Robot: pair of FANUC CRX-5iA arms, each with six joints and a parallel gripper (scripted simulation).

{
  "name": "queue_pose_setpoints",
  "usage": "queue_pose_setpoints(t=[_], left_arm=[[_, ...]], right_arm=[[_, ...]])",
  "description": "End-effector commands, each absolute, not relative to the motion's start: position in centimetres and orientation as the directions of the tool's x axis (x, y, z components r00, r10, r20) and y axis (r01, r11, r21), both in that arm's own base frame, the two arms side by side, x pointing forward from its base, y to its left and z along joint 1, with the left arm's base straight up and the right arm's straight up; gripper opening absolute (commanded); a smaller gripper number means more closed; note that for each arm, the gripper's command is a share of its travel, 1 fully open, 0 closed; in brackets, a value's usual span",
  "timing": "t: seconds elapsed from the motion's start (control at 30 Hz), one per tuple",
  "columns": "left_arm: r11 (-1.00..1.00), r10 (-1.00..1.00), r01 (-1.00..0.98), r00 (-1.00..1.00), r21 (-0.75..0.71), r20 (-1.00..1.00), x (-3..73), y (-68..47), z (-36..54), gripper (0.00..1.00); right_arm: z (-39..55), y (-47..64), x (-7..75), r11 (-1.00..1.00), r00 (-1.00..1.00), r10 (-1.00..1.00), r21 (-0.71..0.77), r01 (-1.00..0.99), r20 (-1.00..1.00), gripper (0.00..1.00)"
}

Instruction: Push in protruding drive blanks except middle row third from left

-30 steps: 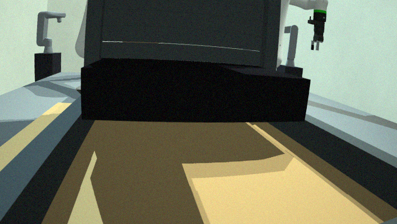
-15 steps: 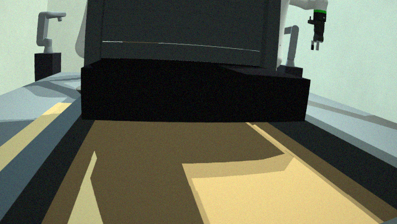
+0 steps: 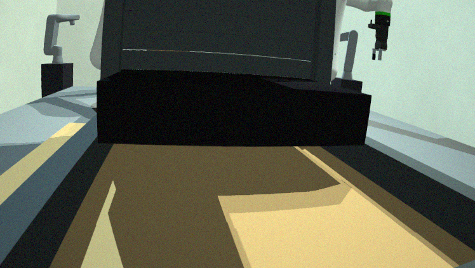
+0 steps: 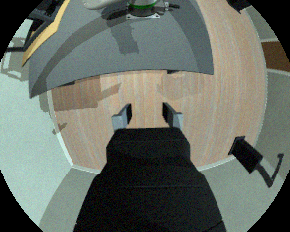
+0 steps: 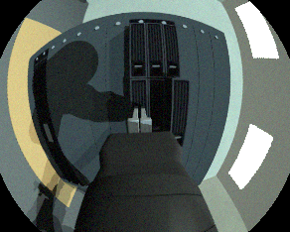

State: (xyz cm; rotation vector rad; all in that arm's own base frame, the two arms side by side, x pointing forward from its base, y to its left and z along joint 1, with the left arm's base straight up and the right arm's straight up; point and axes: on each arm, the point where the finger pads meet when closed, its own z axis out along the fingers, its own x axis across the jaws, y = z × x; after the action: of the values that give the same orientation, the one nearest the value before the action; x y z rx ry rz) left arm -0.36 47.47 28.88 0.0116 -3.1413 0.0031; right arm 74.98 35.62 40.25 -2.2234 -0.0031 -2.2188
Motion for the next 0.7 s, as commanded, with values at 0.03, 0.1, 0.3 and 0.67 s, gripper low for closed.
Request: queue_pose_setpoints(t=[0.03, 0.1, 0.3, 0.67], left_arm=[[1.0, -0.007, -0.007, -1.0, 0.0, 0.0, -0.35, 47.5, 28.97, 1.0], [1.0, -0.007, -0.007, -1.0, 0.0, 0.0, -0.35, 47.5, 28.97, 1.0], [1.0, -0.007, -0.007, -1.0, 0.0, 0.0, -0.35, 47.5, 28.97, 1.0], [1.0, -0.007, -0.007, -1.0, 0.0, 0.0, -0.35, 47.5, 28.97, 1.0]], right_arm=[[40.43, 35.62, 75.04, -1.0, 0.0, 0.0, 0.0, 0.002, 1.0, 0.0], [40.43, 35.62, 75.16, -1.0, 0.0, 0.0, 0.0, 0.002, 1.0, 0.0], [40.43, 35.62, 75.28, -1.0, 0.0, 0.0, 0.0, 0.002, 1.0, 0.0], [40.43, 35.62, 75.33, -1.0, 0.0, 0.0, 0.0, 0.002, 1.0, 0.0]])
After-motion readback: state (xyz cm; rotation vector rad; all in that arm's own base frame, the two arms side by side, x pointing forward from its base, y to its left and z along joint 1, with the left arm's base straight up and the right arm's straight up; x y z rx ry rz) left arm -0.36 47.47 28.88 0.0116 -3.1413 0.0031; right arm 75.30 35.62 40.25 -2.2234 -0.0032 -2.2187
